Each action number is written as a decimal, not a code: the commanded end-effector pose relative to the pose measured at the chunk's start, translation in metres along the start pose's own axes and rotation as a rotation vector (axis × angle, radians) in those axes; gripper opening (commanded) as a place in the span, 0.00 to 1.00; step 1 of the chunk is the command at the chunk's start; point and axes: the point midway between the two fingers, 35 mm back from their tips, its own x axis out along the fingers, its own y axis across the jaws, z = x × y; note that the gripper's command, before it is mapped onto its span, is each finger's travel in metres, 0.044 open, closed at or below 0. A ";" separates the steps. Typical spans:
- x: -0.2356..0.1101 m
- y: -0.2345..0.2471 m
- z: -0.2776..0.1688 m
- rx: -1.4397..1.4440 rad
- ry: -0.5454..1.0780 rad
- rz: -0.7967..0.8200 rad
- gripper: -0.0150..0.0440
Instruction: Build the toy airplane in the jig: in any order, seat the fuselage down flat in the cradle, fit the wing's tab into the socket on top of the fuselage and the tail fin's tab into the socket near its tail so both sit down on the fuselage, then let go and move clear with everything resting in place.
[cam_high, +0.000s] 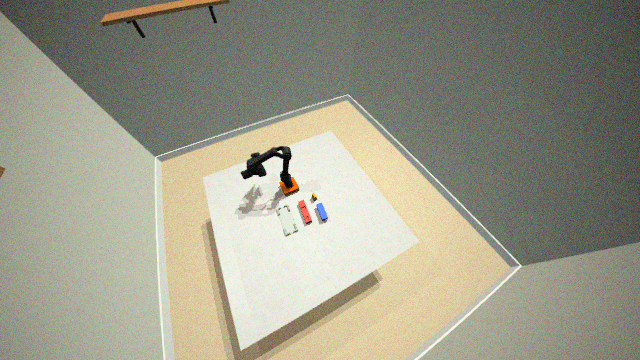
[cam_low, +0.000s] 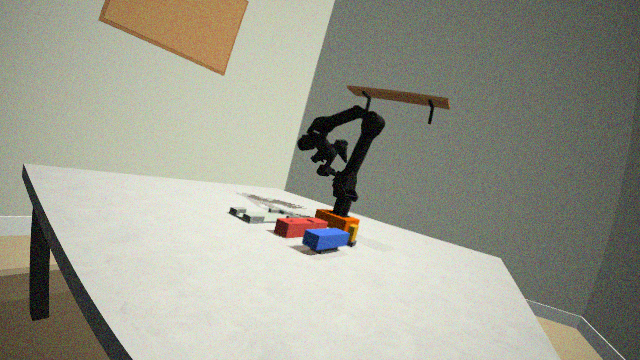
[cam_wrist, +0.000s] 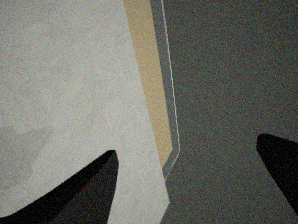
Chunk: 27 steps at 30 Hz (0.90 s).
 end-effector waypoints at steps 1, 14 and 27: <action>0.000 0.000 0.000 0.000 0.000 0.000 0.98; -0.106 0.085 0.036 -0.268 -0.394 0.249 1.00; -0.248 0.194 -0.042 -0.717 -0.812 0.555 1.00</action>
